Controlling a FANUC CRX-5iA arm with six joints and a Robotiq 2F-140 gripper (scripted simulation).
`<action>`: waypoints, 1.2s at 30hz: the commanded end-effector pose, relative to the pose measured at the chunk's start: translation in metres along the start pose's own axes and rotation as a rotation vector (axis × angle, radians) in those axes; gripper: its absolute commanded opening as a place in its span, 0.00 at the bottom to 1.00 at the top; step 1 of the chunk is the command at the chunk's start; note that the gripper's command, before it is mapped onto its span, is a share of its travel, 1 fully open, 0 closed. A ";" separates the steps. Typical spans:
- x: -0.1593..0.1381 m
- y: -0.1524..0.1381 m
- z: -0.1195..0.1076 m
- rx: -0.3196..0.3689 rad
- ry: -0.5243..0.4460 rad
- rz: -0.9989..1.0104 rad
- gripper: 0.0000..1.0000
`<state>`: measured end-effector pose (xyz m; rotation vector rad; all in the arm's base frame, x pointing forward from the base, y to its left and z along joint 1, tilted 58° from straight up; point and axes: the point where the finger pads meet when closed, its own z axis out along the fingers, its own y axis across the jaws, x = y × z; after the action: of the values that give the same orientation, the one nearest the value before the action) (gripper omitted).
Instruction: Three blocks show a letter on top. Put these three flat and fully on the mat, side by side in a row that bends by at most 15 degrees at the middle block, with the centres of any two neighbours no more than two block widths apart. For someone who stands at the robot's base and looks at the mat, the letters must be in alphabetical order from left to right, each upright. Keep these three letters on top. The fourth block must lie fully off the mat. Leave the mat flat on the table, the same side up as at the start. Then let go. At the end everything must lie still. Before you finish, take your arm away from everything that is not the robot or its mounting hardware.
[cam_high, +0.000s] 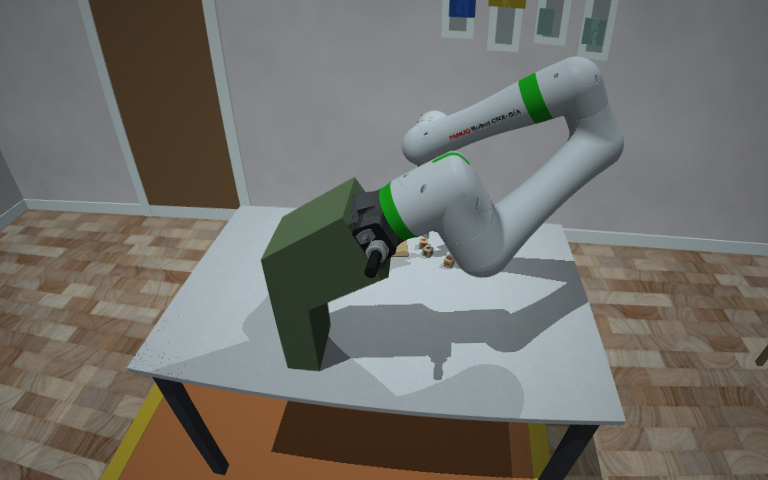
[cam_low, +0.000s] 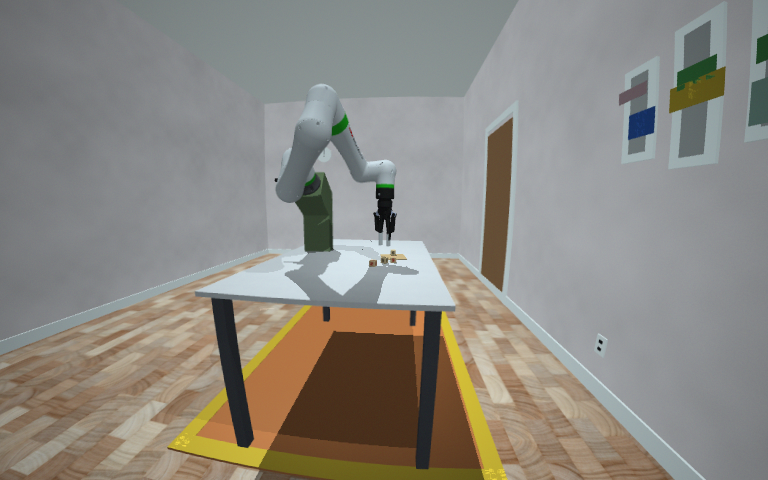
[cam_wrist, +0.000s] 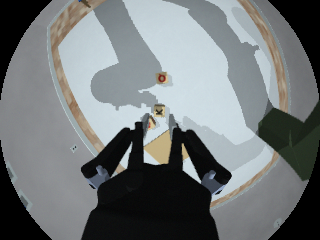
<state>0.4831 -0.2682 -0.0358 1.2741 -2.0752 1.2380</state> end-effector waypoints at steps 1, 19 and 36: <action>0.000 0.000 0.000 0.000 0.000 0.000 0.28; 0.000 0.000 0.000 0.000 -0.001 0.000 0.28; 0.000 0.000 0.013 -0.001 -0.002 0.000 0.28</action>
<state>0.4844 -0.2780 -0.0419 1.2748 -2.0766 1.2361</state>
